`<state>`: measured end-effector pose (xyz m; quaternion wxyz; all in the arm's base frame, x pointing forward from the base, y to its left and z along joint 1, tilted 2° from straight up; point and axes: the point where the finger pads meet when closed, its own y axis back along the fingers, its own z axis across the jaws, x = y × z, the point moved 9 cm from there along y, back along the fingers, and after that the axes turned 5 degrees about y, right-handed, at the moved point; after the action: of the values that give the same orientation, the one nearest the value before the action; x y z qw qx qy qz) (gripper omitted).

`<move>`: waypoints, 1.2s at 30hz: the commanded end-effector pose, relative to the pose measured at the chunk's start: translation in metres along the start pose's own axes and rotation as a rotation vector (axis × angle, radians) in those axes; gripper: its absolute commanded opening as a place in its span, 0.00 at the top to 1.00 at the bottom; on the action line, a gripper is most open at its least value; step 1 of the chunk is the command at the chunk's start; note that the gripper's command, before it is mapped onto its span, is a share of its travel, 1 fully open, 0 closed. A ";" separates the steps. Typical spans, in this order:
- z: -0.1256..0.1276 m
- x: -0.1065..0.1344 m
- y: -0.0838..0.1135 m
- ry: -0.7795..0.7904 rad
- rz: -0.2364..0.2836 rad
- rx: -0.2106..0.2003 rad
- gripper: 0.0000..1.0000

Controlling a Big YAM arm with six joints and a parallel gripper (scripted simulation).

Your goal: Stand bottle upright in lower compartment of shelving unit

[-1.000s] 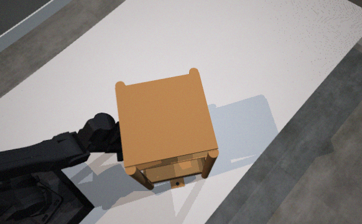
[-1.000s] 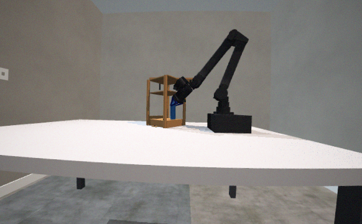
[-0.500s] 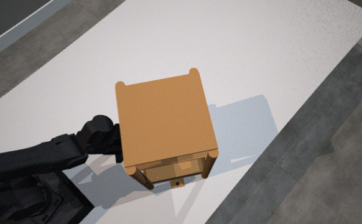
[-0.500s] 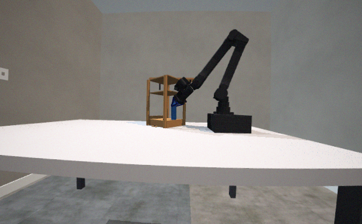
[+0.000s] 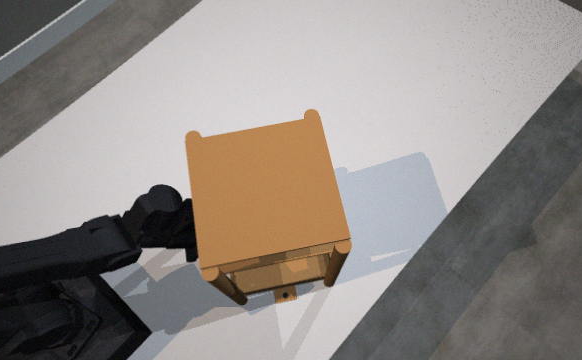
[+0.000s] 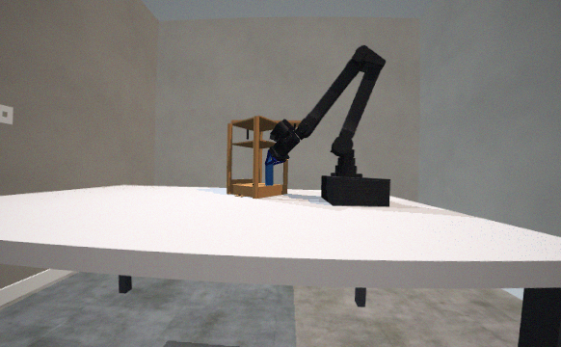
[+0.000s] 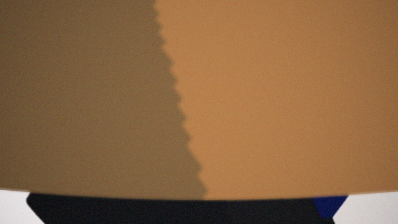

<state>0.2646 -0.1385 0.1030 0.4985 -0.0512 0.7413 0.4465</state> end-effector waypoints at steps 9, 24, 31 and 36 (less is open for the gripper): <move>0.002 -0.035 -0.005 -0.038 -0.087 -0.004 0.74; 0.003 -0.033 -0.007 -0.035 -0.078 -0.003 0.74; 0.003 -0.033 -0.007 -0.035 -0.079 -0.003 0.74; 0.003 -0.033 -0.008 -0.035 -0.078 -0.003 0.74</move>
<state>0.2646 -0.1385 0.1024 0.4979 -0.0506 0.7416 0.4468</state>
